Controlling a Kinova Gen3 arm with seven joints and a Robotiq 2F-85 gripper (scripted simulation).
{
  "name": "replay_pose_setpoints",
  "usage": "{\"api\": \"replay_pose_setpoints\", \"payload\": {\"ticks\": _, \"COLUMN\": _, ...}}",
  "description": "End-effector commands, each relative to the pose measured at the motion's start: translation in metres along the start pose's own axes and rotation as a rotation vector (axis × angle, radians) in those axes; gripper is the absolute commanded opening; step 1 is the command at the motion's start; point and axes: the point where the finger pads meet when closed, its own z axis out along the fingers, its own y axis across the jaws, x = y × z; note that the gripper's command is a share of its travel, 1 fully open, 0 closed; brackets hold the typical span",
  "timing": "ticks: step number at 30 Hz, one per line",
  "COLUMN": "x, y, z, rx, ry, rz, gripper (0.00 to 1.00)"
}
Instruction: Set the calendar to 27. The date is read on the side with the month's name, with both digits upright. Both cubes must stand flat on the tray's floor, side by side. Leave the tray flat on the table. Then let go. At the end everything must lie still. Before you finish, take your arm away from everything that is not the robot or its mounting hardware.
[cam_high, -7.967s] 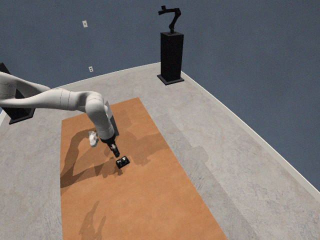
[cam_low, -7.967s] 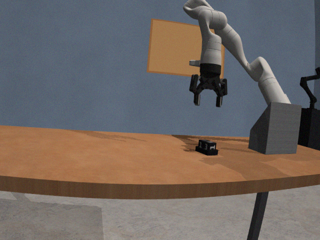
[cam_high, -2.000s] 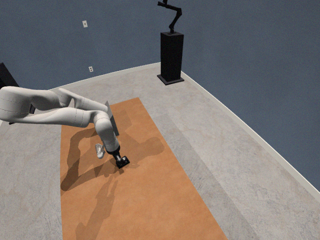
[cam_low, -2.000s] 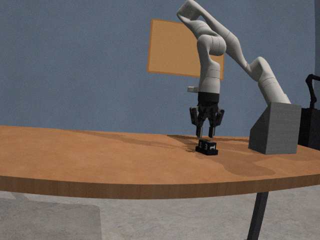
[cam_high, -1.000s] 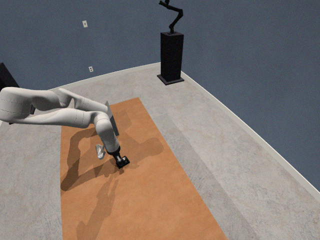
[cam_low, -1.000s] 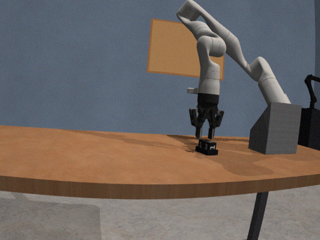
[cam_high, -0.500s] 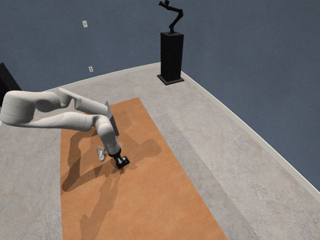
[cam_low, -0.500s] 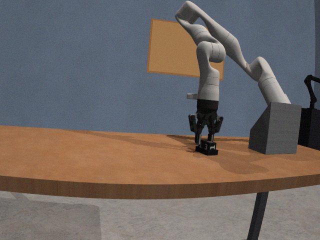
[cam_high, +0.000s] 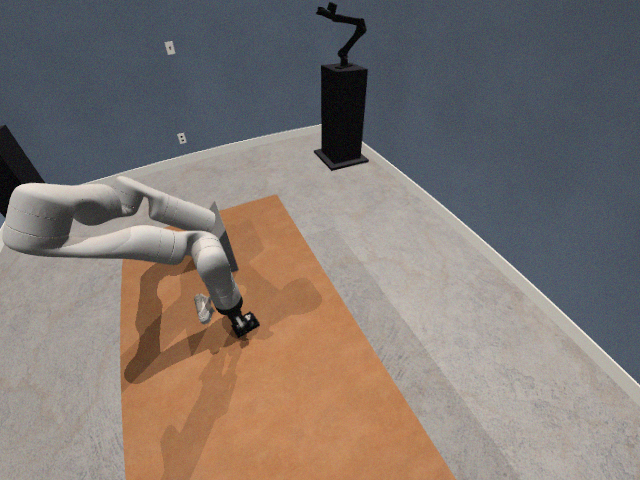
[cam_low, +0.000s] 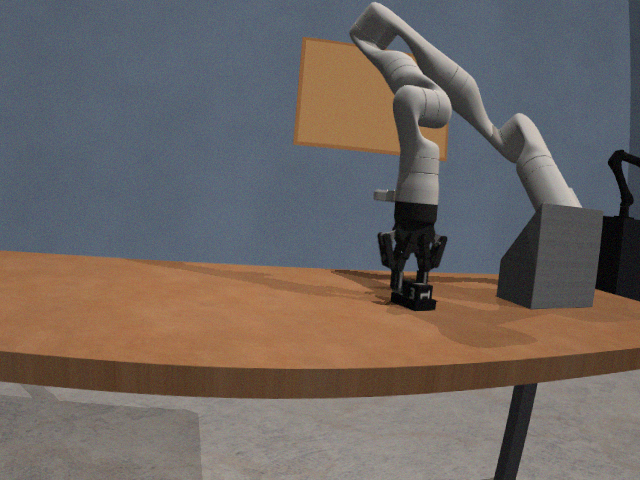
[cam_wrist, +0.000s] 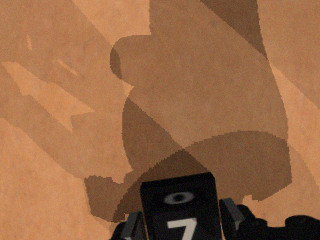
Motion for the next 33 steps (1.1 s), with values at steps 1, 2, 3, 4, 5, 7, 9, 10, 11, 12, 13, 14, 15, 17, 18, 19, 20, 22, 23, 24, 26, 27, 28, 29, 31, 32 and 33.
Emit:
{"api": "replay_pose_setpoints", "payload": {"ticks": 1, "x": -0.0003, "y": -0.0005, "z": -0.0006, "rx": 0.002, "ry": 0.0, "rz": 0.0, "gripper": 0.48}}
{"api": "replay_pose_setpoints", "payload": {"ticks": 2, "x": -0.0003, "y": -0.0005, "z": -0.0006, "rx": 0.002, "ry": 0.0, "rz": 0.0, "gripper": 0.48}}
{"api": "replay_pose_setpoints", "payload": {"ticks": 3, "x": -0.0003, "y": -0.0005, "z": -0.0006, "rx": 0.002, "ry": 0.0, "rz": 0.0, "gripper": 0.48}}
{"api": "replay_pose_setpoints", "payload": {"ticks": 4, "x": -0.0003, "y": -0.0005, "z": -0.0006, "rx": 0.002, "ry": 0.0, "rz": 0.0, "gripper": 0.48}}
{"api": "replay_pose_setpoints", "payload": {"ticks": 5, "x": -0.0003, "y": -0.0005, "z": -0.0006, "rx": 0.002, "ry": 0.0, "rz": 0.0, "gripper": 0.48}}
{"api": "replay_pose_setpoints", "payload": {"ticks": 7, "x": -0.0003, "y": -0.0005, "z": -0.0006, "rx": 0.002, "ry": 0.0, "rz": 0.0, "gripper": 0.48}}
{"api": "replay_pose_setpoints", "payload": {"ticks": 9, "x": -0.0003, "y": -0.0005, "z": -0.0006, "rx": 0.002, "ry": 0.0, "rz": 0.0, "gripper": 0.48}}
{"api": "replay_pose_setpoints", "payload": {"ticks": 10, "x": -0.0003, "y": -0.0005, "z": -0.0006, "rx": 0.002, "ry": 0.0, "rz": 0.0, "gripper": 0.48}}
{"api": "replay_pose_setpoints", "payload": {"ticks": 11, "x": -0.0003, "y": -0.0005, "z": -0.0006, "rx": 0.002, "ry": 0.0, "rz": 0.0, "gripper": 0.48}}
{"api": "replay_pose_setpoints", "payload": {"ticks": 12, "x": -0.0003, "y": -0.0005, "z": -0.0006, "rx": 0.002, "ry": 0.0, "rz": 0.0, "gripper": 0.48}}
{"api": "replay_pose_setpoints", "payload": {"ticks": 13, "x": -0.0003, "y": -0.0005, "z": -0.0006, "rx": 0.002, "ry": 0.0, "rz": 0.0, "gripper": 0.48}}
{"api": "replay_pose_setpoints", "payload": {"ticks": 14, "x": -0.0003, "y": -0.0005, "z": -0.0006, "rx": 0.002, "ry": 0.0, "rz": 0.0, "gripper": 0.48}}
{"api": "replay_pose_setpoints", "payload": {"ticks": 15, "x": -0.0003, "y": -0.0005, "z": -0.0006, "rx": 0.002, "ry": 0.0, "rz": 0.0, "gripper": 0.48}}
{"api": "replay_pose_setpoints", "payload": {"ticks": 17, "x": -0.0003, "y": -0.0005, "z": -0.0006, "rx": 0.002, "ry": 0.0, "rz": 0.0, "gripper": 0.48}}
{"api": "replay_pose_setpoints", "payload": {"ticks": 18, "x": -0.0003, "y": -0.0005, "z": -0.0006, "rx": 0.002, "ry": 0.0, "rz": 0.0, "gripper": 0.48}}
{"api": "replay_pose_setpoints", "payload": {"ticks": 19, "x": -0.0003, "y": -0.0005, "z": -0.0006, "rx": 0.002, "ry": 0.0, "rz": 0.0, "gripper": 0.48}}
{"api": "replay_pose_setpoints", "payload": {"ticks": 20, "x": -0.0003, "y": -0.0005, "z": -0.0006, "rx": 0.002, "ry": 0.0, "rz": 0.0, "gripper": 0.48}}
{"api": "replay_pose_setpoints", "payload": {"ticks": 22, "x": -0.0003, "y": -0.0005, "z": -0.0006, "rx": 0.002, "ry": 0.0, "rz": 0.0, "gripper": 0.48}}
{"api": "replay_pose_setpoints", "payload": {"ticks": 23, "x": -0.0003, "y": -0.0005, "z": -0.0006, "rx": 0.002, "ry": 0.0, "rz": 0.0, "gripper": 0.48}}
{"api": "replay_pose_setpoints", "payload": {"ticks": 24, "x": -0.0003, "y": -0.0005, "z": -0.0006, "rx": 0.002, "ry": 0.0, "rz": 0.0, "gripper": 0.48}}
{"api": "replay_pose_setpoints", "payload": {"ticks": 26, "x": -0.0003, "y": -0.0005, "z": -0.0006, "rx": 0.002, "ry": 0.0, "rz": 0.0, "gripper": 0.48}}
{"api": "replay_pose_setpoints", "payload": {"ticks": 27, "x": -0.0003, "y": -0.0005, "z": -0.0006, "rx": 0.002, "ry": 0.0, "rz": 0.0, "gripper": 0.48}}
{"api": "replay_pose_setpoints", "payload": {"ticks": 28, "x": -0.0003, "y": -0.0005, "z": -0.0006, "rx": 0.002, "ry": 0.0, "rz": 0.0, "gripper": 0.28}}
{"api": "replay_pose_setpoints", "payload": {"ticks": 29, "x": -0.0003, "y": -0.0005, "z": -0.0006, "rx": 0.002, "ry": 0.0, "rz": 0.0, "gripper": 0.28}}
{"api": "replay_pose_setpoints", "payload": {"ticks": 31, "x": -0.0003, "y": -0.0005, "z": -0.0006, "rx": 0.002, "ry": 0.0, "rz": 0.0, "gripper": 0.28}}
{"api": "replay_pose_setpoints", "payload": {"ticks": 32, "x": -0.0003, "y": -0.0005, "z": -0.0006, "rx": 0.002, "ry": 0.0, "rz": 0.0, "gripper": 0.28}}
{"api": "replay_pose_setpoints", "payload": {"ticks": 33, "x": -0.0003, "y": -0.0005, "z": -0.0006, "rx": 0.002, "ry": 0.0, "rz": 0.0, "gripper": 0.28}}
